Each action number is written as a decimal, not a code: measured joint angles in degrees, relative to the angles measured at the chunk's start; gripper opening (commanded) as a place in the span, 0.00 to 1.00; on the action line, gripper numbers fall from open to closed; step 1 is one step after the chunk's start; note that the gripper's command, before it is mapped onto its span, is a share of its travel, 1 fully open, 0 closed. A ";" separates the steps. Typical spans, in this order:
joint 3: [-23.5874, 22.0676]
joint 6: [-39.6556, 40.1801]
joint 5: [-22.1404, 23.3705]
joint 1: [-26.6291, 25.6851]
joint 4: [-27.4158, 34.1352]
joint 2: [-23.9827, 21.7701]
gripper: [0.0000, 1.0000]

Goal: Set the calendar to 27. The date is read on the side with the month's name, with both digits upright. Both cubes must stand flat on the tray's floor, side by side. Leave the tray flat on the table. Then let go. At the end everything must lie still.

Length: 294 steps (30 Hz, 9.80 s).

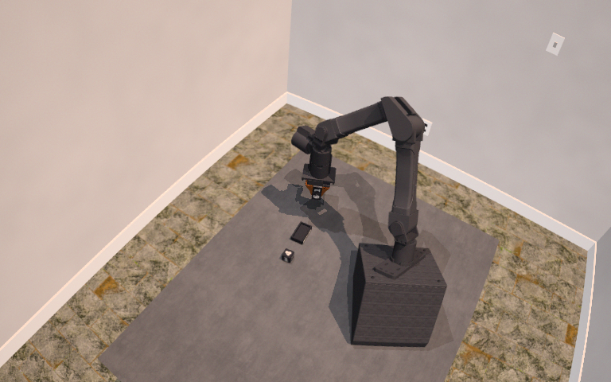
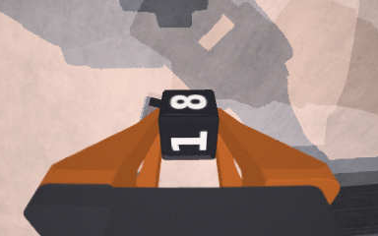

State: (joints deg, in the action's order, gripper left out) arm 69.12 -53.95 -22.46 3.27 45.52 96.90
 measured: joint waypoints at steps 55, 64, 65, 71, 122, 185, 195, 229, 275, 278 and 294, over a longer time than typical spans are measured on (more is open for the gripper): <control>-4.44 -9.79 2.01 -7.15 -16.96 10.25 0.26; -4.59 -8.98 2.14 -7.43 -19.67 11.67 0.26; -4.59 -8.96 2.14 -7.43 -19.78 11.67 0.26; -4.59 -8.87 2.14 -7.43 -19.91 11.65 0.26; -4.59 -8.83 2.14 -7.43 -19.82 11.96 0.26; -3.74 -8.83 2.14 -7.15 -19.47 12.41 0.26; -3.87 -8.83 2.14 -7.15 -19.56 12.41 0.26; -3.89 -8.74 2.14 -7.26 -20.04 12.55 0.26; -3.93 -8.61 2.14 -7.37 -20.39 12.83 0.26; -3.91 -8.59 2.14 -7.37 -20.41 12.83 0.26; -3.91 -8.59 2.14 -7.37 -20.41 12.83 0.26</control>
State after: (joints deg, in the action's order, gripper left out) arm 65.21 -62.54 -20.32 -4.10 25.10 109.73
